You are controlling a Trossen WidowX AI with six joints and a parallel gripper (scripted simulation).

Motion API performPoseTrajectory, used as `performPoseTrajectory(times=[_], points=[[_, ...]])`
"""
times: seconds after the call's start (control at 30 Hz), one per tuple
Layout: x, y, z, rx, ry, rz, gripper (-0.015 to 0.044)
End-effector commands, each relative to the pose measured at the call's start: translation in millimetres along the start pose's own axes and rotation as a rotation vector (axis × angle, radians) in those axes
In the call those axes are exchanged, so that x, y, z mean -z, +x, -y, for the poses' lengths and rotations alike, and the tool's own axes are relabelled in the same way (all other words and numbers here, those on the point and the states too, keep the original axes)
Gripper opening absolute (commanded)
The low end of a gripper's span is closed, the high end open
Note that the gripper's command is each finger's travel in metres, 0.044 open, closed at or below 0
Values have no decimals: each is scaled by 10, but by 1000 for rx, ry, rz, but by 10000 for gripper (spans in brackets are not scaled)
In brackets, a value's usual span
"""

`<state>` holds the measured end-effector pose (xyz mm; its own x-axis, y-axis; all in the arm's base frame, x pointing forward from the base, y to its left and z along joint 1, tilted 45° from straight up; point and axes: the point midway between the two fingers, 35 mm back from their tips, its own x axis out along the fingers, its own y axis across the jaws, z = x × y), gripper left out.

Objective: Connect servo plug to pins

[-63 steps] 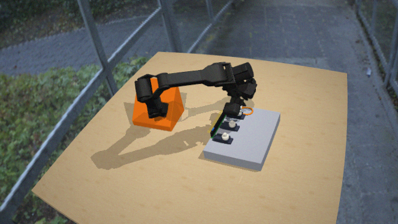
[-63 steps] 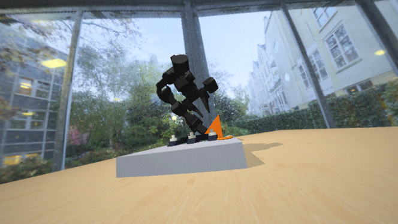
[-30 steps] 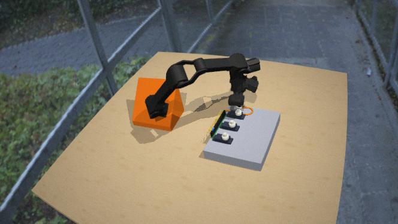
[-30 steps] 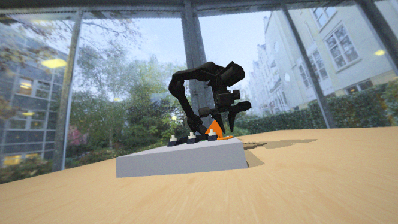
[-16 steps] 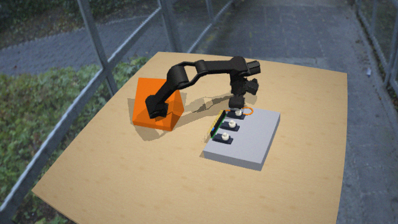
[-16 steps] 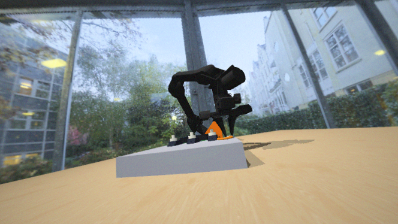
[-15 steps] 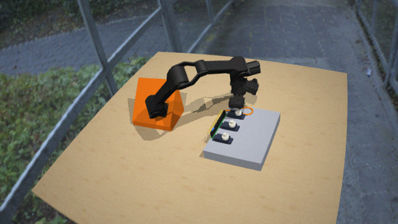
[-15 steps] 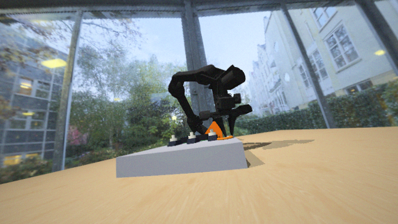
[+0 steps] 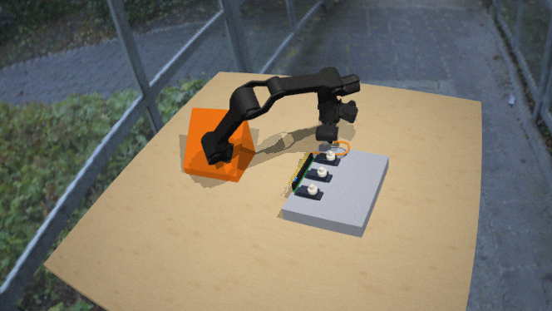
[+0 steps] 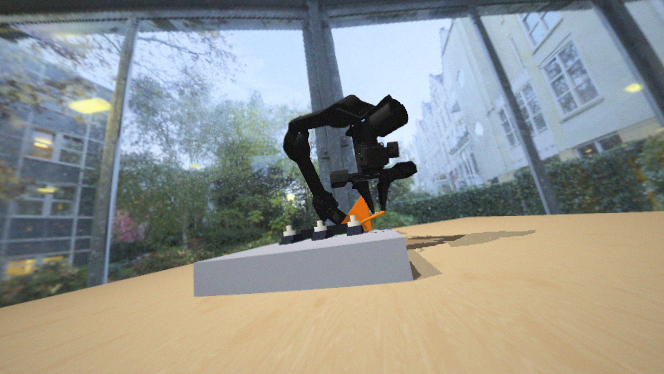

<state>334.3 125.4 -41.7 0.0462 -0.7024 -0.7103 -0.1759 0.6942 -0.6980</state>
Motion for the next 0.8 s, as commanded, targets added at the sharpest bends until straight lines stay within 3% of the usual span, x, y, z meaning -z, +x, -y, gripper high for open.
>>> performPoseTrajectory(times=[0.0,0.2,0.77], points=[[-11,-232,-3,-9,8,13,0],[13,-255,34,-9,-47,13,0],[278,-353,402,-4,-618,14,0]])
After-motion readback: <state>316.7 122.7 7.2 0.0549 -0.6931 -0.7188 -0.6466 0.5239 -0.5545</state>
